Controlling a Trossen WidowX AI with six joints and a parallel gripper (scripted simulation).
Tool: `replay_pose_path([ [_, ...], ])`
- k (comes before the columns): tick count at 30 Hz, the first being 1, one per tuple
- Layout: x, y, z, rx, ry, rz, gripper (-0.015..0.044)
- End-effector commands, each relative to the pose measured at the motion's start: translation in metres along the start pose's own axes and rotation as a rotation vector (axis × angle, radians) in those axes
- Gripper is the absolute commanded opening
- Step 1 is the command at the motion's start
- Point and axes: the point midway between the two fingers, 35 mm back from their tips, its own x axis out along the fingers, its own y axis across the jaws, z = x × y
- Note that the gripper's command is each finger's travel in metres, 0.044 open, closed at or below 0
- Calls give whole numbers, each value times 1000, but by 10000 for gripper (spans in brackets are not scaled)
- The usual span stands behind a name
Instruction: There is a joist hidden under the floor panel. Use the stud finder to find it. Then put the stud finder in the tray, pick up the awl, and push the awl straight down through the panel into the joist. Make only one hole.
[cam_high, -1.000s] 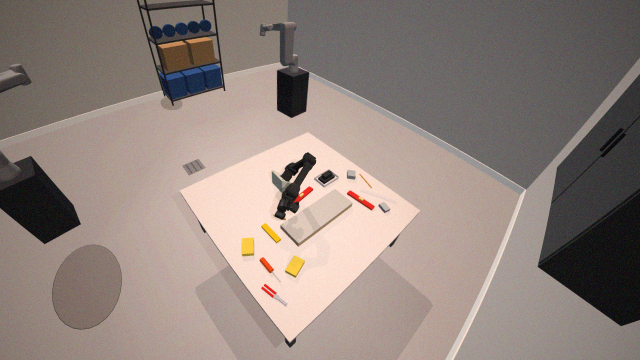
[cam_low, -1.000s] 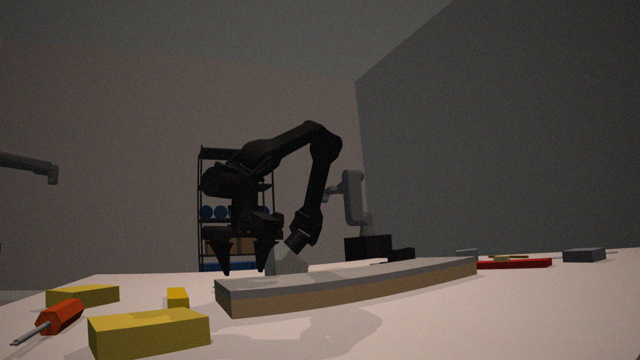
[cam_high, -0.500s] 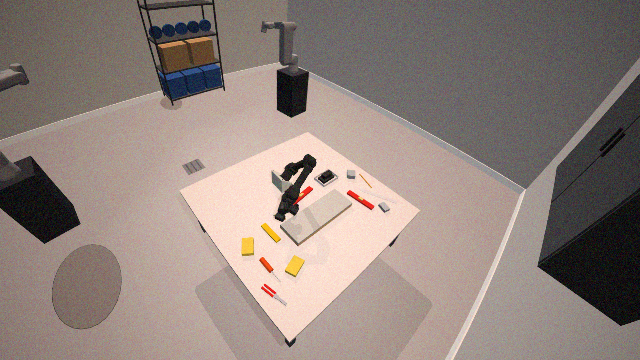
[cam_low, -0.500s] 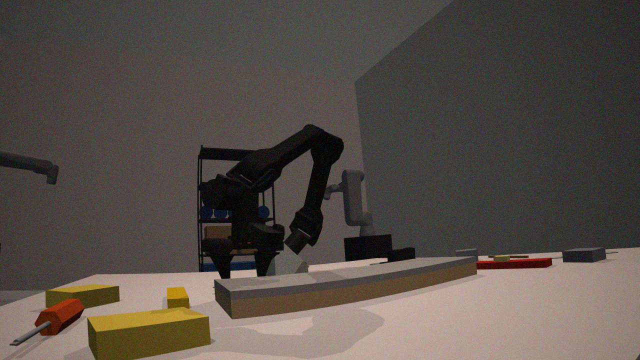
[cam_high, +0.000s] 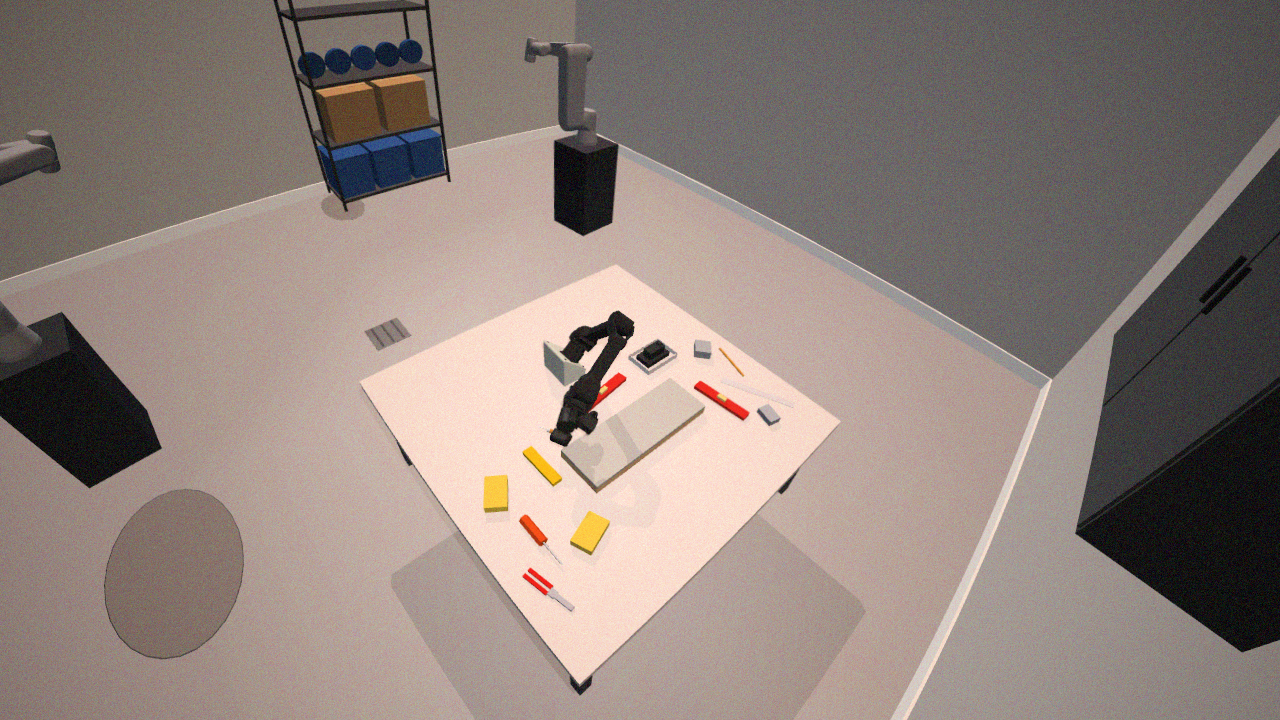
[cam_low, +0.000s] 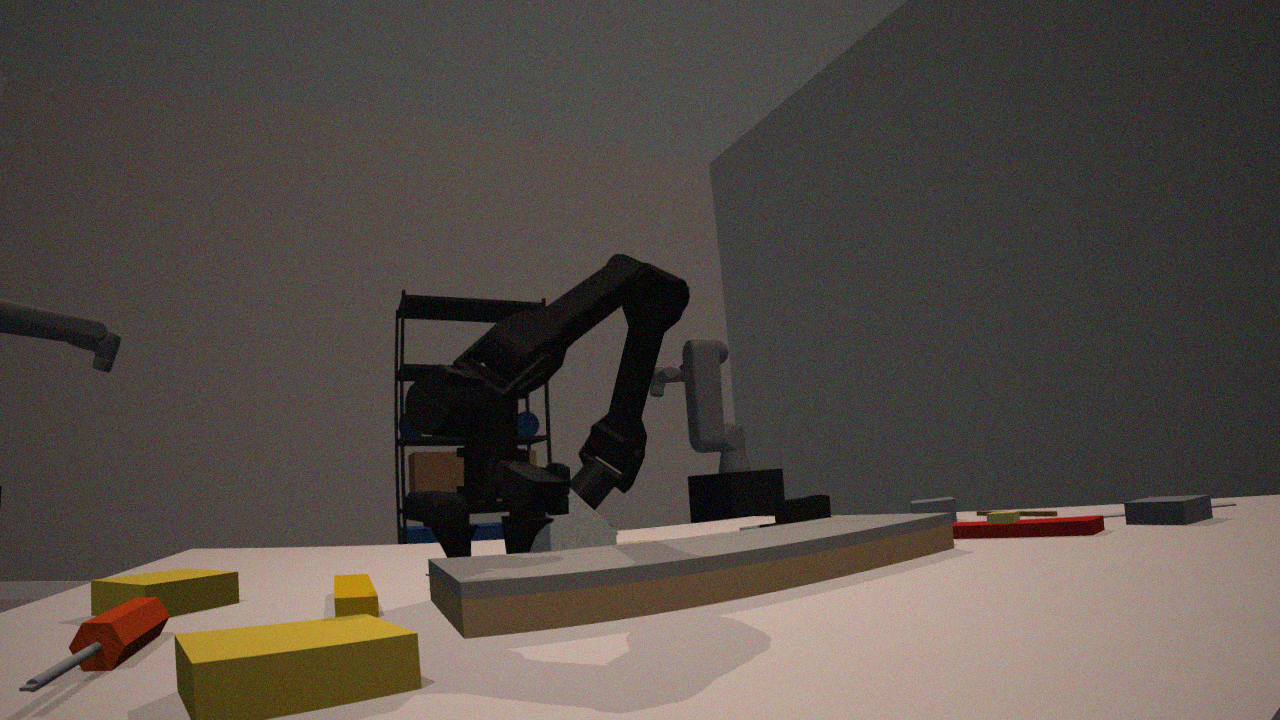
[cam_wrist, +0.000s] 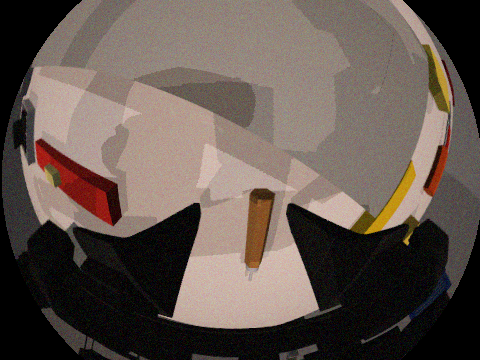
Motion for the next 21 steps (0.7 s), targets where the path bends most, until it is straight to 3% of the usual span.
replay_pose_path([
  [1,1,0,1,5,-4,0,230],
  [3,1,0,1,5,-4,0,177],
  [21,1,0,1,5,-4,0,57],
])
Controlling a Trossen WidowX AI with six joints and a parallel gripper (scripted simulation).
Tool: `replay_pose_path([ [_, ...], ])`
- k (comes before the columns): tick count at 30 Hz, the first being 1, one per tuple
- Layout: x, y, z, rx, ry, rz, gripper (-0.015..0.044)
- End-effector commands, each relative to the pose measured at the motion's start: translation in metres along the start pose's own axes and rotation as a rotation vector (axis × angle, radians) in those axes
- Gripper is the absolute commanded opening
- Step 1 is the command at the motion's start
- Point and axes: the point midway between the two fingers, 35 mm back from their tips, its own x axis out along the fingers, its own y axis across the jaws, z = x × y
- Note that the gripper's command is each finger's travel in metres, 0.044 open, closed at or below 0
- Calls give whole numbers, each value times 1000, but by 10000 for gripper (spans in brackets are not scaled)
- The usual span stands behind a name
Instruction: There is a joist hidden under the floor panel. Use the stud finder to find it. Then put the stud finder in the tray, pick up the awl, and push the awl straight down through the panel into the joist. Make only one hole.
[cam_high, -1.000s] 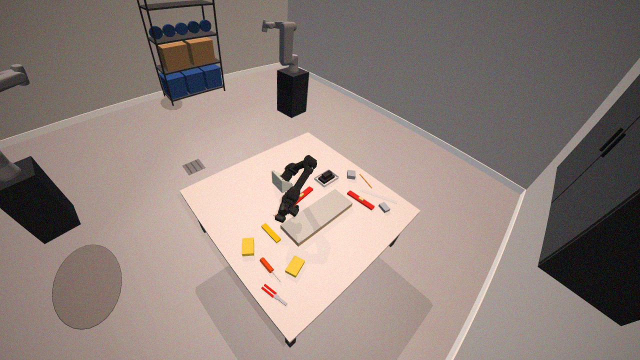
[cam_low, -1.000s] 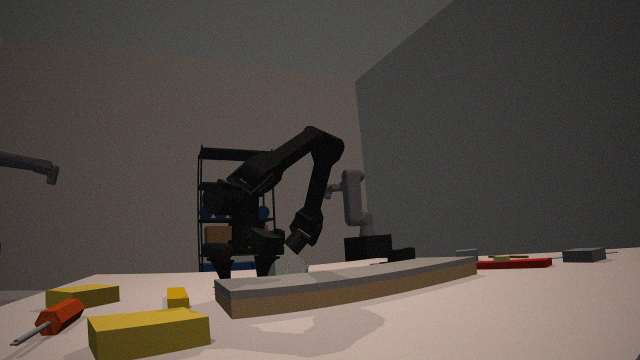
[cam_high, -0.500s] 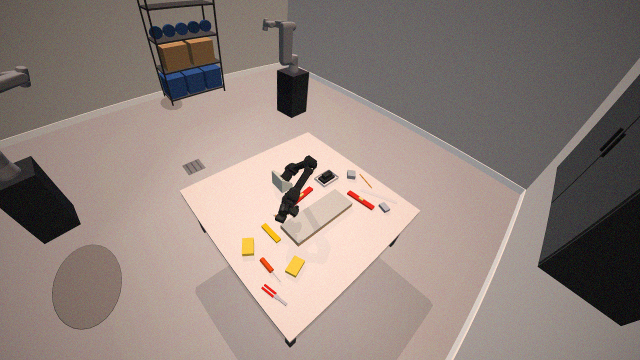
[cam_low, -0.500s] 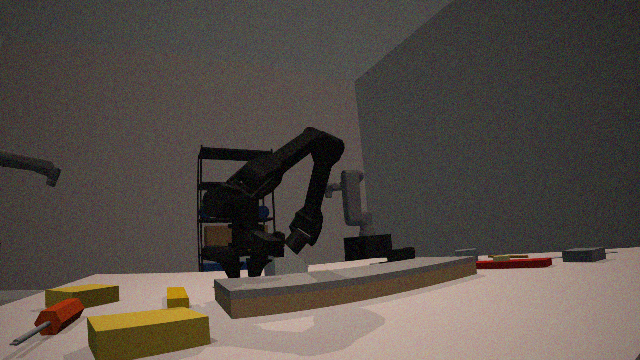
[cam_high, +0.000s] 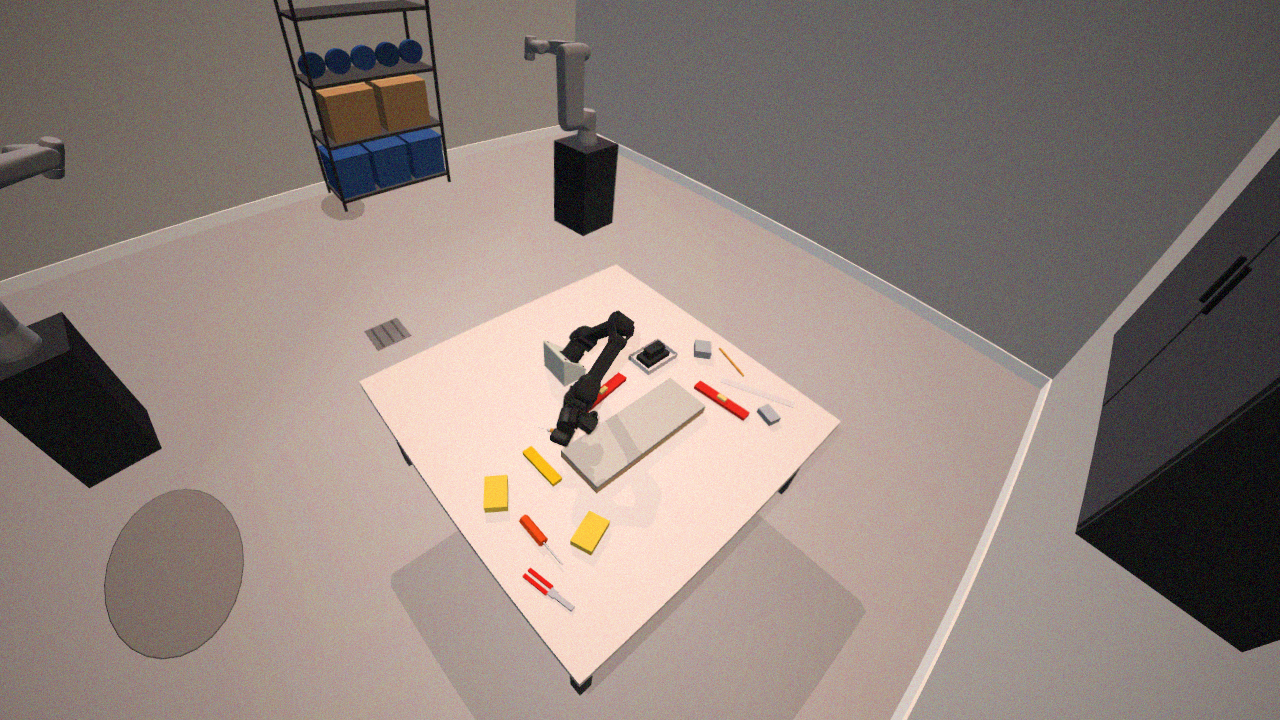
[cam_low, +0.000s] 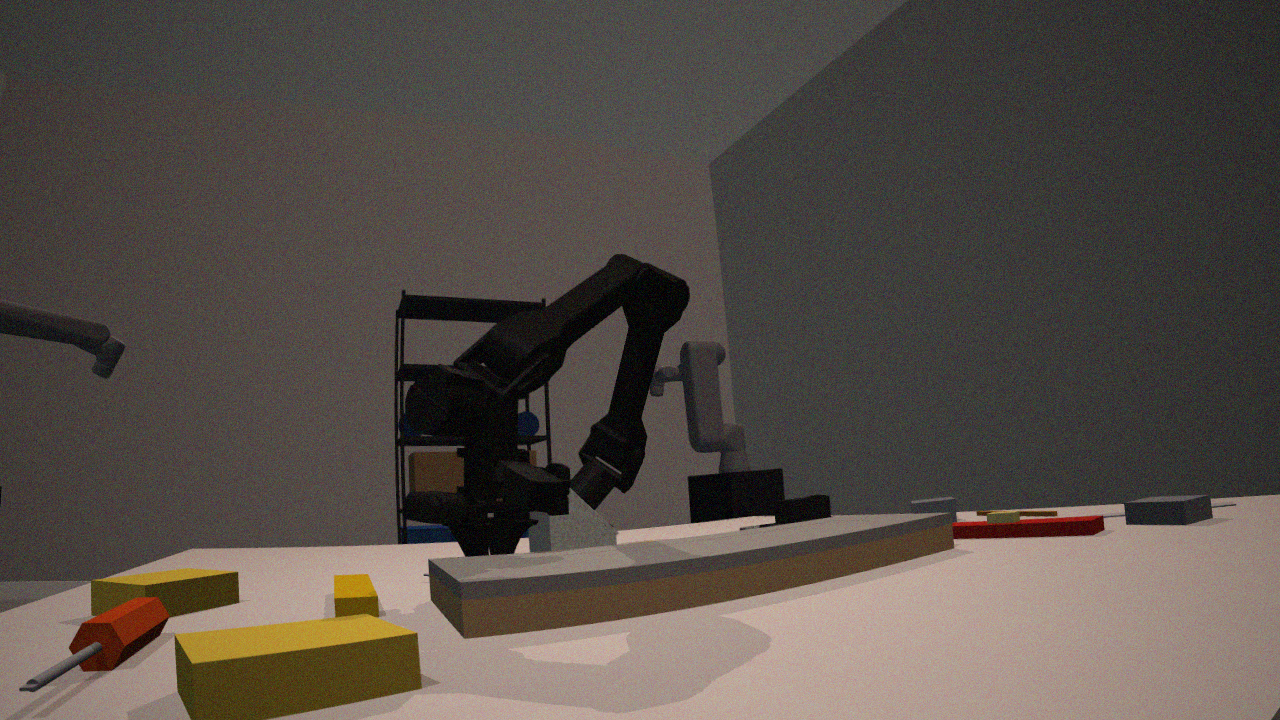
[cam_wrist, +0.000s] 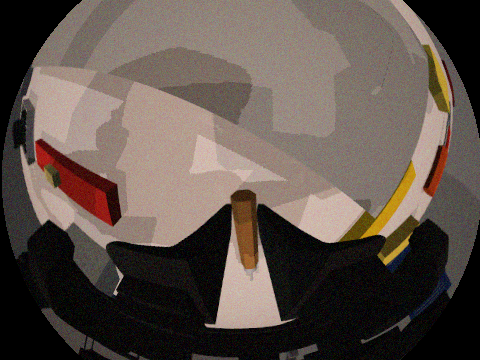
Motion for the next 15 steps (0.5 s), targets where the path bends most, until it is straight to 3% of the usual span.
replay_pose_path([
  [1,0,0,0,5,-3,1,51],
  [4,-3,-1,0,5,-3,0,0],
  [15,-74,-6,-3,7,0,-5,0],
])
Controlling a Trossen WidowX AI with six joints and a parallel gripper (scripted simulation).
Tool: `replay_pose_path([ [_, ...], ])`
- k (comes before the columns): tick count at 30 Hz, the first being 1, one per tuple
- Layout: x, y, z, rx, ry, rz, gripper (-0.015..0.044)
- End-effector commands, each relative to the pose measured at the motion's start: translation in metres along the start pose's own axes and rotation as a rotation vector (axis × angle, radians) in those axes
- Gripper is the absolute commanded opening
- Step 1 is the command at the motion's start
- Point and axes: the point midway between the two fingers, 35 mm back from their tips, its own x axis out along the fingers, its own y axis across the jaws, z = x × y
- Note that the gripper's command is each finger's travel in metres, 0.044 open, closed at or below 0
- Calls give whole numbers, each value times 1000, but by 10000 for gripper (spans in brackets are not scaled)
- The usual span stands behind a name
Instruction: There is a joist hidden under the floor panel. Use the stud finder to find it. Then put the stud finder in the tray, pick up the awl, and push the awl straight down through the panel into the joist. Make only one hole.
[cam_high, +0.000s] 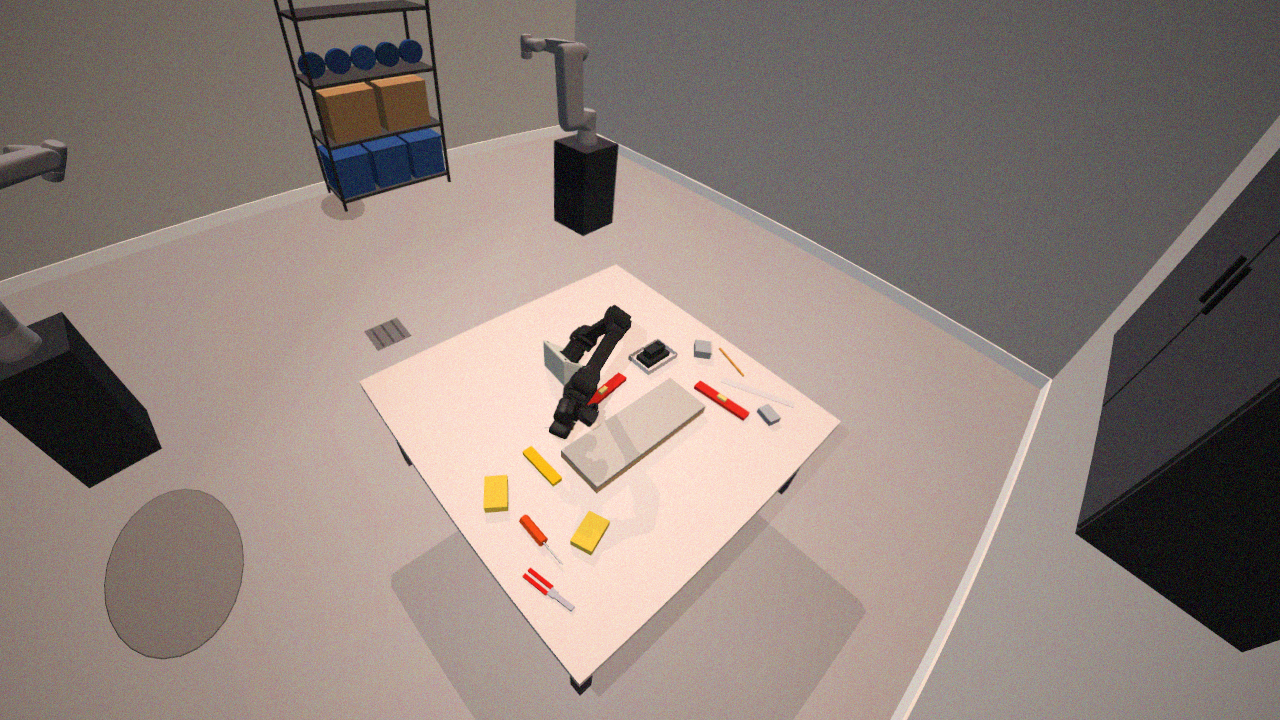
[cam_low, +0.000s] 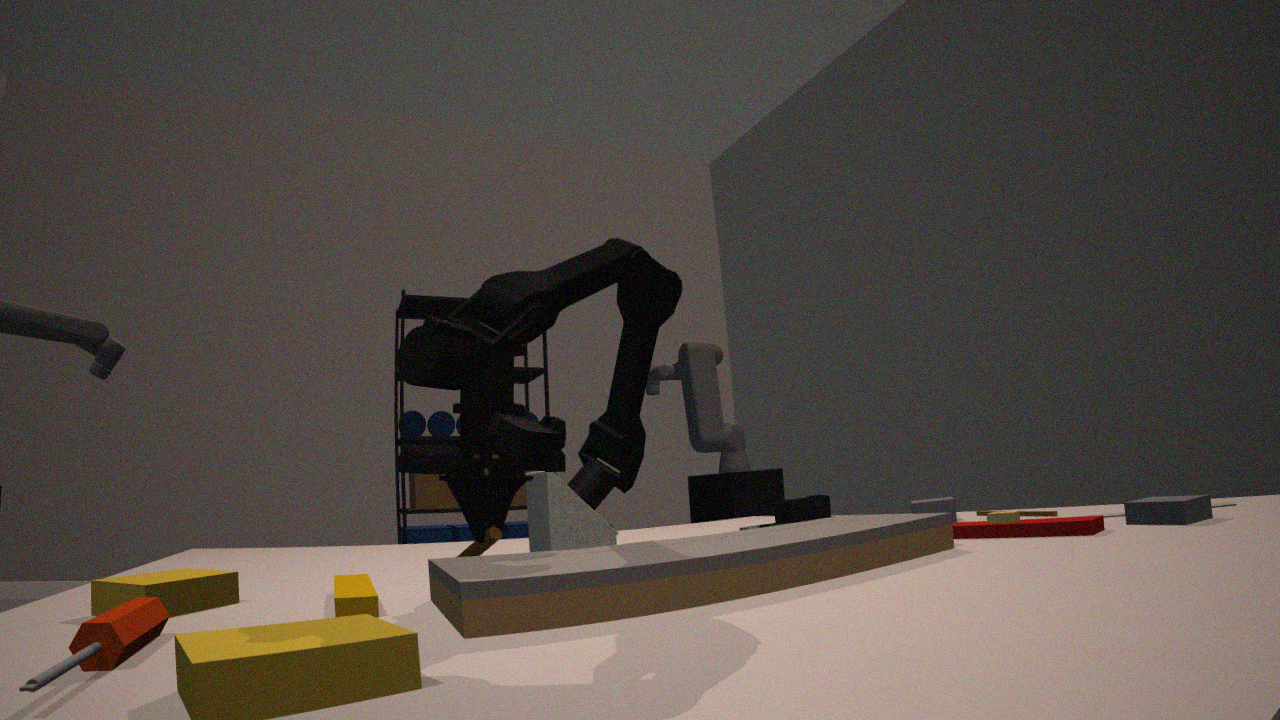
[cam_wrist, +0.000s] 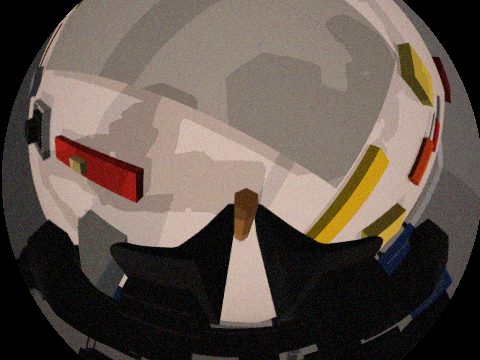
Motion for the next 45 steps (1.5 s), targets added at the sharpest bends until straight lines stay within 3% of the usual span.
replay_pose_path([
  [1,-33,-1,-3,-5,-1,-13,0],
  [7,-74,4,-9,-5,-1,-11,0],
  [15,-75,2,-14,63,24,-60,0],
  [30,-86,-14,-45,501,77,-410,0],
  [45,-111,-22,-71,960,-70,-801,0],
])
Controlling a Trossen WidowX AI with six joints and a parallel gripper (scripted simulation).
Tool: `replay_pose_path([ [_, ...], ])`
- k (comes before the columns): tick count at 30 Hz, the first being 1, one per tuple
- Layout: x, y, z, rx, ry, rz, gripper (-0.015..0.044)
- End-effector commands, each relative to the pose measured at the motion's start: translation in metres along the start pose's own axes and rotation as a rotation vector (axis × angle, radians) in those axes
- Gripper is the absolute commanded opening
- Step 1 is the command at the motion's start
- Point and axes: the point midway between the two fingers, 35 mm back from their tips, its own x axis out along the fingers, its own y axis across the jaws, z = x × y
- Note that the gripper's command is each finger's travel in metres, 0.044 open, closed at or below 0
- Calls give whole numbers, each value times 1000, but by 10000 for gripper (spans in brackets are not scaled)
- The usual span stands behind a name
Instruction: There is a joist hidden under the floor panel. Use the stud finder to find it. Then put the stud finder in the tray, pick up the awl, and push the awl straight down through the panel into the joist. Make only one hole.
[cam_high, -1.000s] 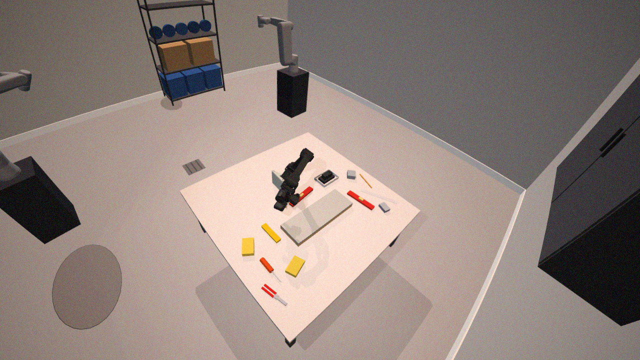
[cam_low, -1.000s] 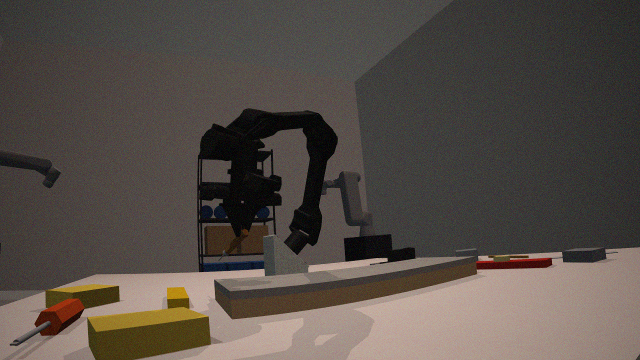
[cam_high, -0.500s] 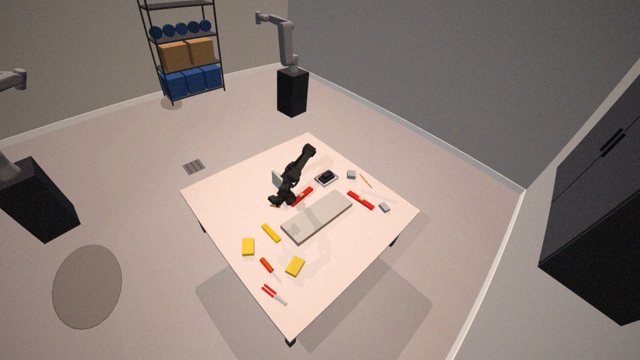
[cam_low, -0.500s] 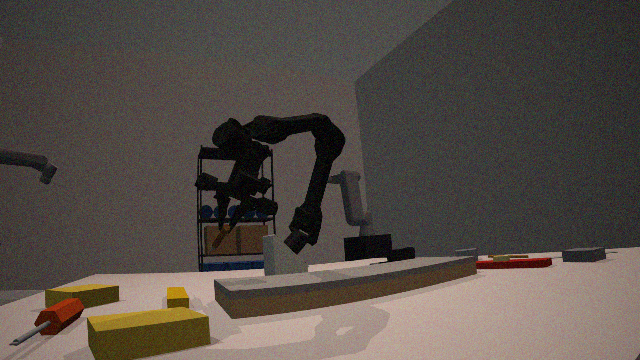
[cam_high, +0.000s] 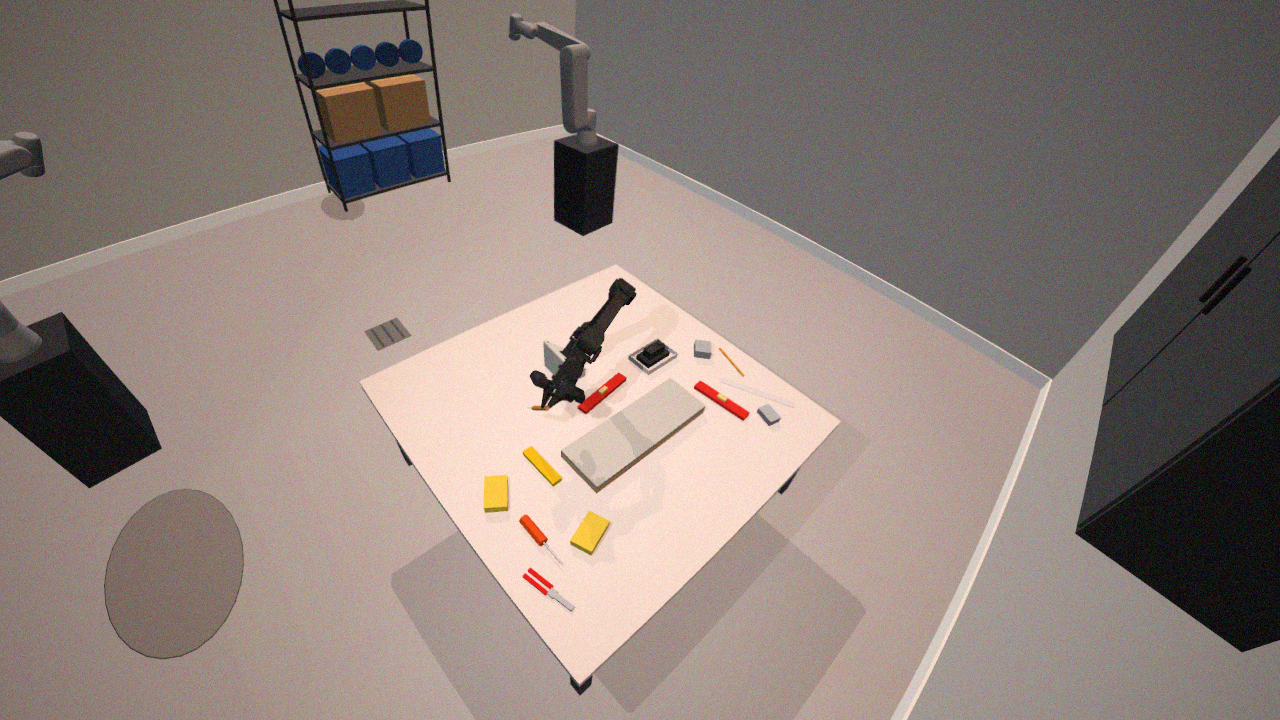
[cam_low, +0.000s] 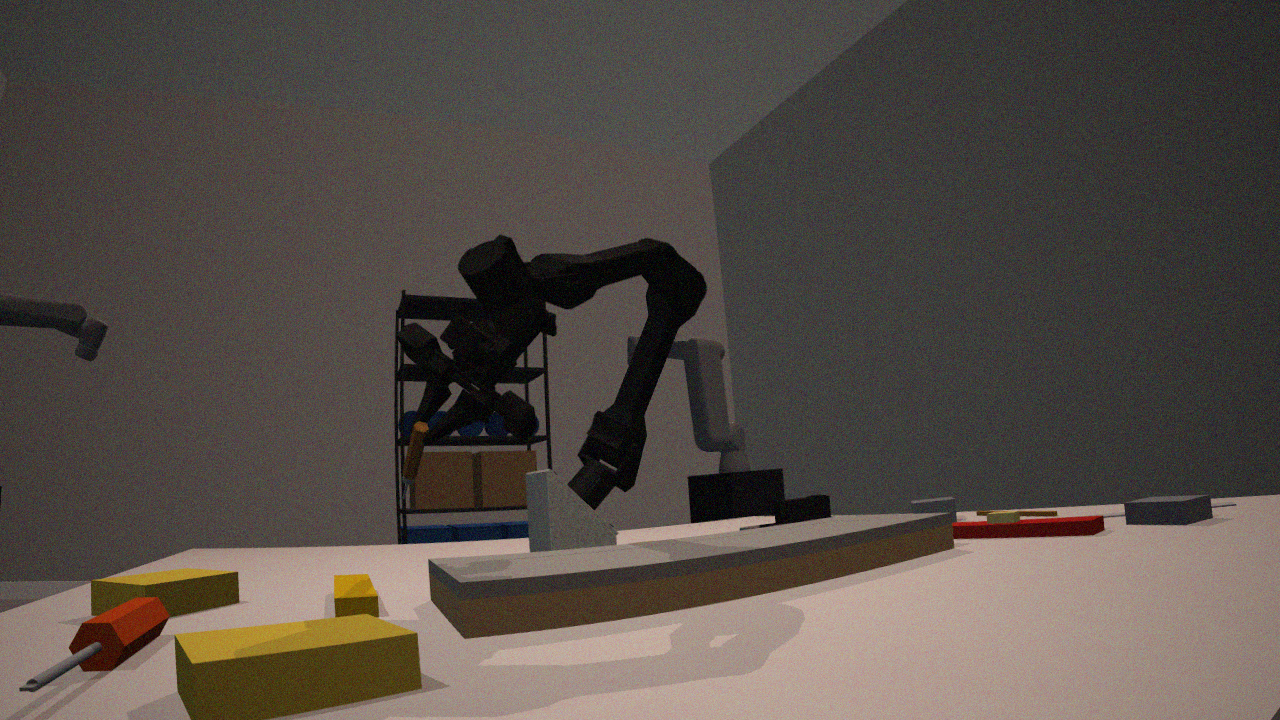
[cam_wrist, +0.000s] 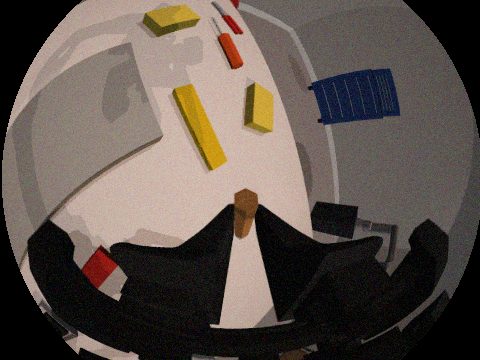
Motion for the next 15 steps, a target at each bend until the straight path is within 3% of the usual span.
replay_pose_path([
  [1,-6,-12,-1,148,-59,-89,0],
  [15,-31,-41,-12,668,-330,-307,0],
])
